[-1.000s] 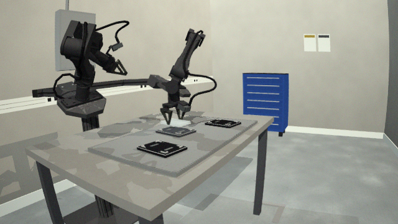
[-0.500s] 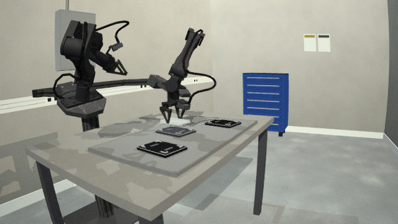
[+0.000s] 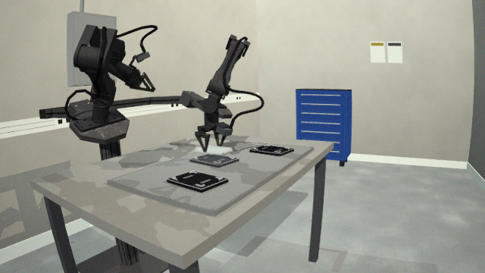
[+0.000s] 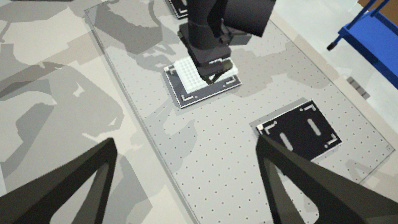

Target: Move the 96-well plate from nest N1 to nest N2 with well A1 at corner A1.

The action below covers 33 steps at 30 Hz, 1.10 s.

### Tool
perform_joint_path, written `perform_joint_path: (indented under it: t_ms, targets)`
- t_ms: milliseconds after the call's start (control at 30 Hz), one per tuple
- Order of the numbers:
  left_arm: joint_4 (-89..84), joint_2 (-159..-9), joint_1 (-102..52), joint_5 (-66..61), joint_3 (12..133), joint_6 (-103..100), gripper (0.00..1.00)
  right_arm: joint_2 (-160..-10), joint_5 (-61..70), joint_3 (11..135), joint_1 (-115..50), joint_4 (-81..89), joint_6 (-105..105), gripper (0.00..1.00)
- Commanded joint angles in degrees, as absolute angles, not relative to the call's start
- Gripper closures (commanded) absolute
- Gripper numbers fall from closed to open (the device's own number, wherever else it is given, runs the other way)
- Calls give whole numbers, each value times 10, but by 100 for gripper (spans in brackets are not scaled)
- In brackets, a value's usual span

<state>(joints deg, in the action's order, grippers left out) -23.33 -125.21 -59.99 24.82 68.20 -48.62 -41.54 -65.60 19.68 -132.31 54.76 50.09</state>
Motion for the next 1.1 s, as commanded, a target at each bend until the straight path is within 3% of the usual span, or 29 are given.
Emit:
perform_joint_path:
  t_ms: [0,1067]
  targets:
    - [-225,-1259,-598,249,683,-477,20,-423,-671,216,-1329,552,504,0]
    - [-166,-1321,-572,243,692,-451,20,-423,-671,216,-1329,552,504,0]
